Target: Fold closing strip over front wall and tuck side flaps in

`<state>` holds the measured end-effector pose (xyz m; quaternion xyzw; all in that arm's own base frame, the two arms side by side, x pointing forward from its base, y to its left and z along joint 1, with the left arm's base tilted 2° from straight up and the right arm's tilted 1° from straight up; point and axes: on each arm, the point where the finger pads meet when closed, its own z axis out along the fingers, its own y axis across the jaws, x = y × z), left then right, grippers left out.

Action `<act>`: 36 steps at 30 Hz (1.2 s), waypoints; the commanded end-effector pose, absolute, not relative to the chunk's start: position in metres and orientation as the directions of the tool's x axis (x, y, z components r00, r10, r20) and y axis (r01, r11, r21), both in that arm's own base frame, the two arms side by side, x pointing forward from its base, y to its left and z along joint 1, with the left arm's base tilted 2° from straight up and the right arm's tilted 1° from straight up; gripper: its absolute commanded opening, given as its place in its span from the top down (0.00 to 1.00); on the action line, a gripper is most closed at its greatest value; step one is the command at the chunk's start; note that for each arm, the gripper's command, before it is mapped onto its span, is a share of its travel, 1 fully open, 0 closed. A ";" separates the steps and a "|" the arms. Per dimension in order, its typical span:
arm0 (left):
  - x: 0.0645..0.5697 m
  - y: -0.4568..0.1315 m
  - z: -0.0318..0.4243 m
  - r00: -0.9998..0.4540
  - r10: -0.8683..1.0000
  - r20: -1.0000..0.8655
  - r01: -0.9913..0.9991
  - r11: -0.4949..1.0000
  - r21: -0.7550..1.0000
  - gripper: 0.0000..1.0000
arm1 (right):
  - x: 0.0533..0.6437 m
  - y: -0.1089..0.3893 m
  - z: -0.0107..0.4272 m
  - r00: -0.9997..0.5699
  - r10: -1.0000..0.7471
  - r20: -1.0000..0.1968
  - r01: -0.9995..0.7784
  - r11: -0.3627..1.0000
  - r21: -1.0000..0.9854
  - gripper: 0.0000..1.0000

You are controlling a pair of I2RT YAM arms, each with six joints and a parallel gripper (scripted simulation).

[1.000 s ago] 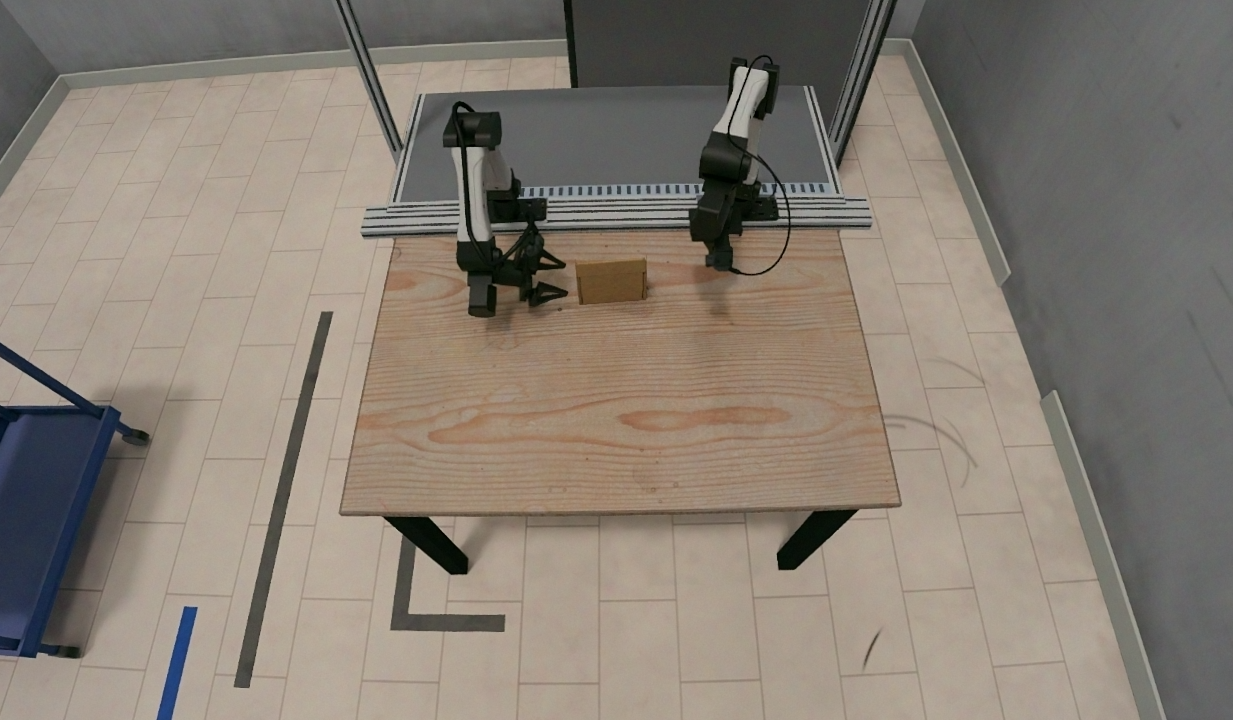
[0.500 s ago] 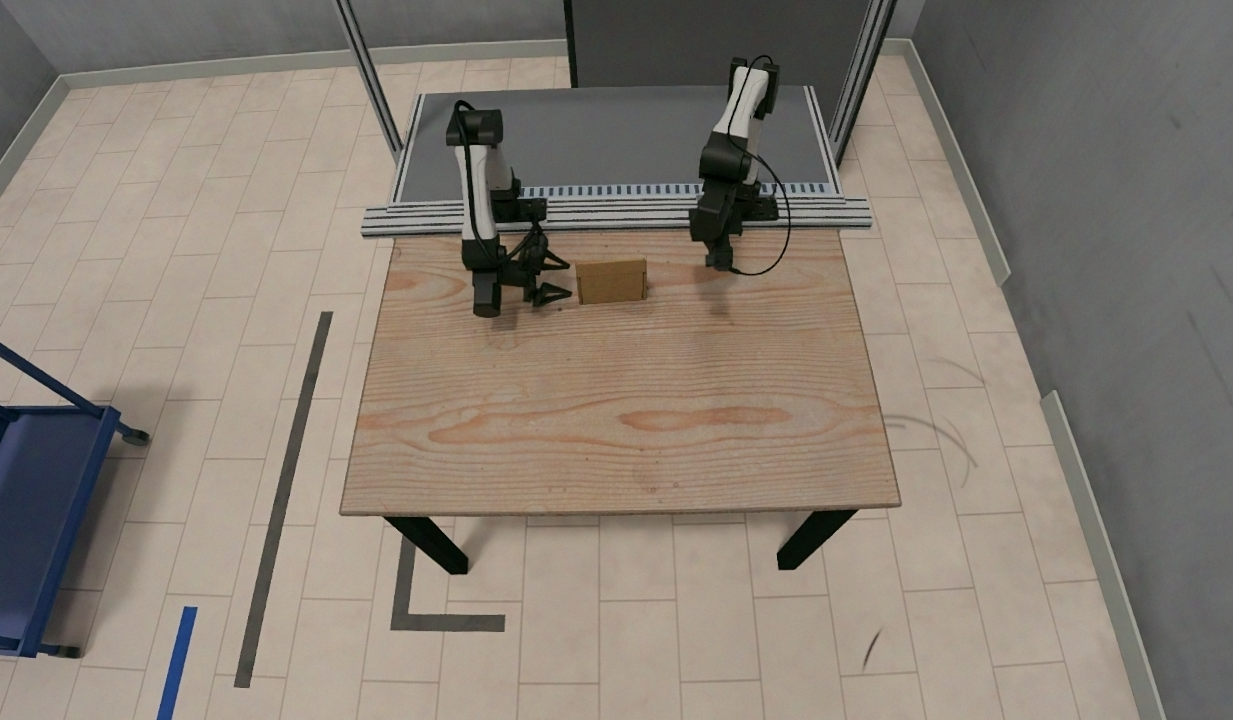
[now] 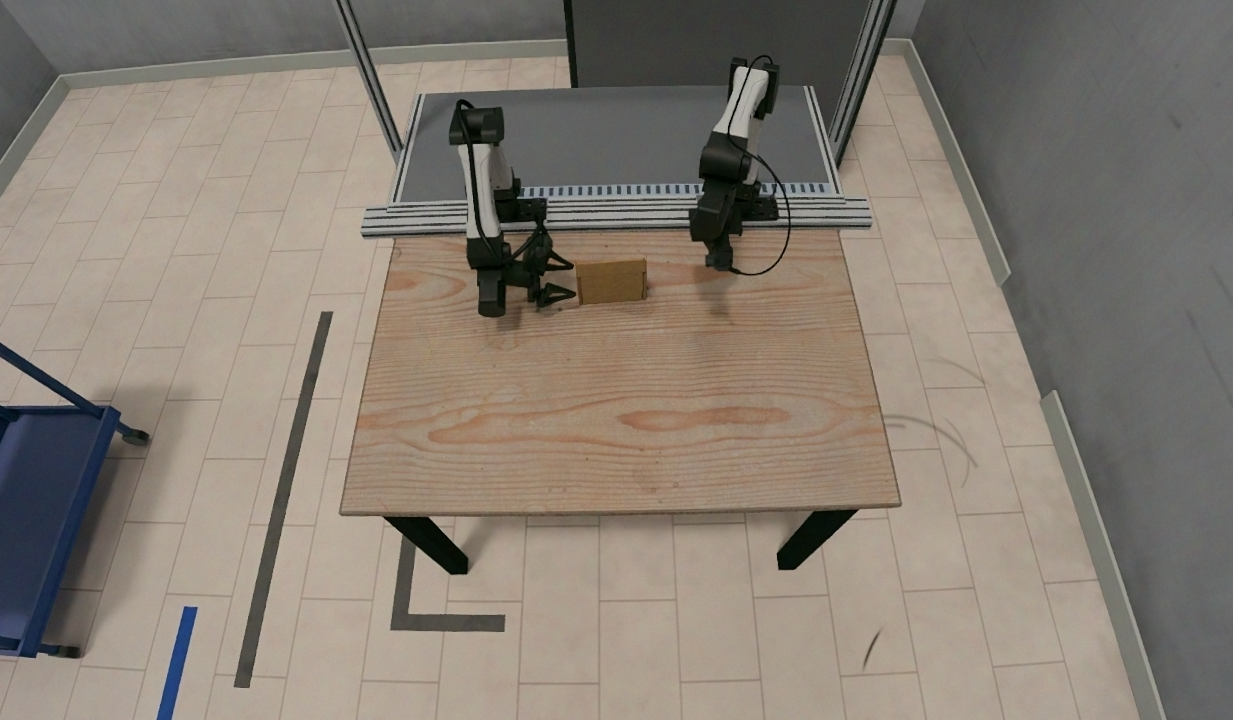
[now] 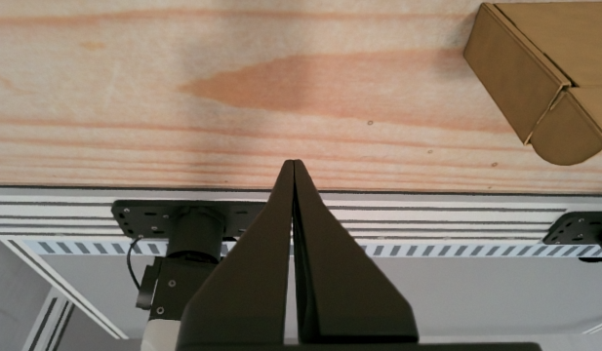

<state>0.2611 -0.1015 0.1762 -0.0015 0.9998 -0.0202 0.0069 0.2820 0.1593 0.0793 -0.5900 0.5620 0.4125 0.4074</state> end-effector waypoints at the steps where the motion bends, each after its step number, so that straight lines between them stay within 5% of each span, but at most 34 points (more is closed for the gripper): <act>1: 0.261 -0.100 0.180 -1.000 -0.006 -0.024 -0.005 0.999 -0.044 0.99 | 0.282 0.162 0.084 0.043 -0.322 -0.946 -0.999 -0.025 -0.037 0.20; 36: 0.261 -0.100 0.180 -1.000 -0.006 -0.024 -0.005 0.999 -0.044 0.99 | 0.282 0.180 0.074 0.035 -0.328 -0.944 -0.999 -0.026 -0.028 0.20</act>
